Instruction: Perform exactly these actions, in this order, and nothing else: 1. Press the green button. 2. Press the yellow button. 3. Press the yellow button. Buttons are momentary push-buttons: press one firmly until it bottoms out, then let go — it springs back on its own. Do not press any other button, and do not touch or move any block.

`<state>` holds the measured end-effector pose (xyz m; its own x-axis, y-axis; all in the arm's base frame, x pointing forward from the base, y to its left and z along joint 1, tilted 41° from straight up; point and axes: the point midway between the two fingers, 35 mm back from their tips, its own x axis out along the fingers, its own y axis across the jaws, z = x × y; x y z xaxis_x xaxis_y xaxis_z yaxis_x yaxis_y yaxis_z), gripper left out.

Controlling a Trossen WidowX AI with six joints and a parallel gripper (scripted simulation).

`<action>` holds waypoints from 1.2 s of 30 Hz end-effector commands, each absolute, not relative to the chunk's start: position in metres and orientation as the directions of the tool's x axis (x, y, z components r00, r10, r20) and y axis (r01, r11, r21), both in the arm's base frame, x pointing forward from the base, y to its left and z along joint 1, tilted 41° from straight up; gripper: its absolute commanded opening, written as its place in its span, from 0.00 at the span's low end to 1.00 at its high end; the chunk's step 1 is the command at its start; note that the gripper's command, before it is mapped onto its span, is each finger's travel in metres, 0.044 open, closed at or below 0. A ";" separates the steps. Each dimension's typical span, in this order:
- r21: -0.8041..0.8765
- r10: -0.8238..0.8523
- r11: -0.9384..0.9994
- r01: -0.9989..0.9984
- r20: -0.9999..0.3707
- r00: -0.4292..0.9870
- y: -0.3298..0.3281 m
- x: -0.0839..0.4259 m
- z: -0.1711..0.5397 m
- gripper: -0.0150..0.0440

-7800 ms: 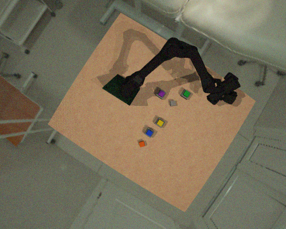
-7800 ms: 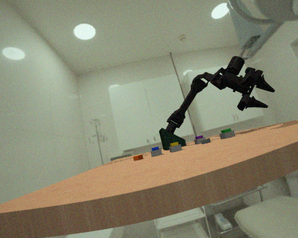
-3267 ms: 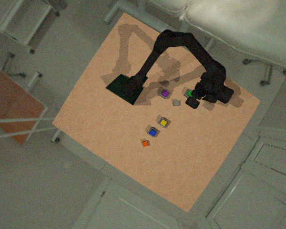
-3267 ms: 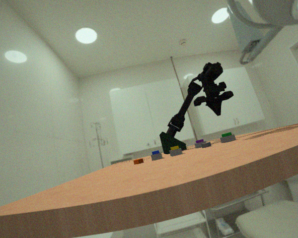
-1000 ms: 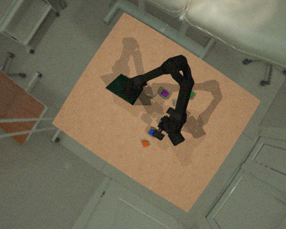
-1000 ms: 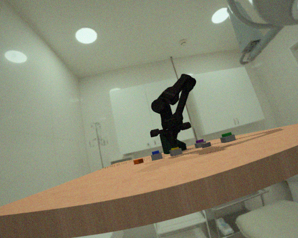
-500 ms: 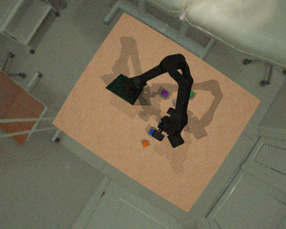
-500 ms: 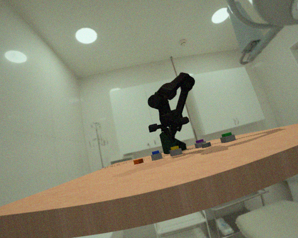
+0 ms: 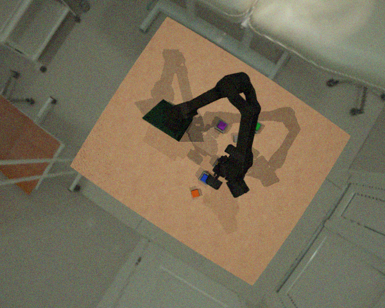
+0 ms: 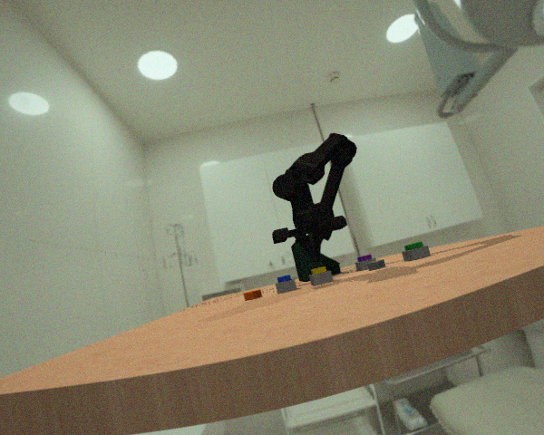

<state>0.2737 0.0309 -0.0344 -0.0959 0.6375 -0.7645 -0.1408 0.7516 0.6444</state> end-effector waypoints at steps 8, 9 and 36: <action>0.651 0.643 0.748 -0.132 -0.759 -0.102 0.044 0.269 -0.050 0.29; 0.651 0.643 0.748 -0.132 -0.759 -0.102 0.044 0.269 -0.050 0.29; 0.650 0.642 0.749 -0.132 -0.760 -0.102 0.022 0.273 -0.025 0.29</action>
